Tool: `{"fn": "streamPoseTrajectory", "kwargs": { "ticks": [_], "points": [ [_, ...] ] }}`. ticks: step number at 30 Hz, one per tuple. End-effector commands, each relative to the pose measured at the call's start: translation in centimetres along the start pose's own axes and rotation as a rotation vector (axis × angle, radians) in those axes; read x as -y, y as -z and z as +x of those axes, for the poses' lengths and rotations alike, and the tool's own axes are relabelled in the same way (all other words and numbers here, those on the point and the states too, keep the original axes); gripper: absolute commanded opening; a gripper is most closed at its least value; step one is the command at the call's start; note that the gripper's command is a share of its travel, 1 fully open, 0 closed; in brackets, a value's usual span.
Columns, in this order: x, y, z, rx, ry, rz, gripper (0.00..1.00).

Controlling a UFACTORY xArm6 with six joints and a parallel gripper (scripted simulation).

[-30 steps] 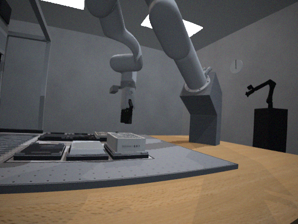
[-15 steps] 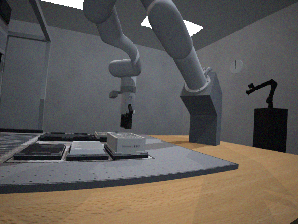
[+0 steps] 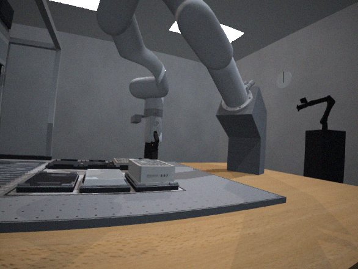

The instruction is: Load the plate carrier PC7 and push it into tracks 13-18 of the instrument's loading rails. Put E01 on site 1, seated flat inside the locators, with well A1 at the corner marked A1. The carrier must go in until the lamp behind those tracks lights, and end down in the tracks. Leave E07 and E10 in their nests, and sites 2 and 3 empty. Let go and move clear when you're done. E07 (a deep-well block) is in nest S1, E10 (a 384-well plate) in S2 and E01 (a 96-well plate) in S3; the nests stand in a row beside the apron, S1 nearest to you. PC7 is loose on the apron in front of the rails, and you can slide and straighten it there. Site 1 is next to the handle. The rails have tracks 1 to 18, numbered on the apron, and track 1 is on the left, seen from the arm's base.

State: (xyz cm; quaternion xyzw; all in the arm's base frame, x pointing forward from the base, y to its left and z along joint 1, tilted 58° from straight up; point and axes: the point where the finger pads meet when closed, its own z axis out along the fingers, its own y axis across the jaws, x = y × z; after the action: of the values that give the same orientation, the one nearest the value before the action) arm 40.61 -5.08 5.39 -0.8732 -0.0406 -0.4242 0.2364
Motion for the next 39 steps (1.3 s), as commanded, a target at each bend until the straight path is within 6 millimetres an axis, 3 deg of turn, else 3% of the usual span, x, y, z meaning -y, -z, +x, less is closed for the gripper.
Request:
{"fn": "streamPoseTrajectory", "kwargs": {
  "ticks": [1,39],
  "points": [
    [-0.1,-0.2,0.0,-0.001,0.0,-0.002,0.82],
    [-0.1,-2.0,0.0,-0.001,0.0,-0.002,0.82]
  ]
}}
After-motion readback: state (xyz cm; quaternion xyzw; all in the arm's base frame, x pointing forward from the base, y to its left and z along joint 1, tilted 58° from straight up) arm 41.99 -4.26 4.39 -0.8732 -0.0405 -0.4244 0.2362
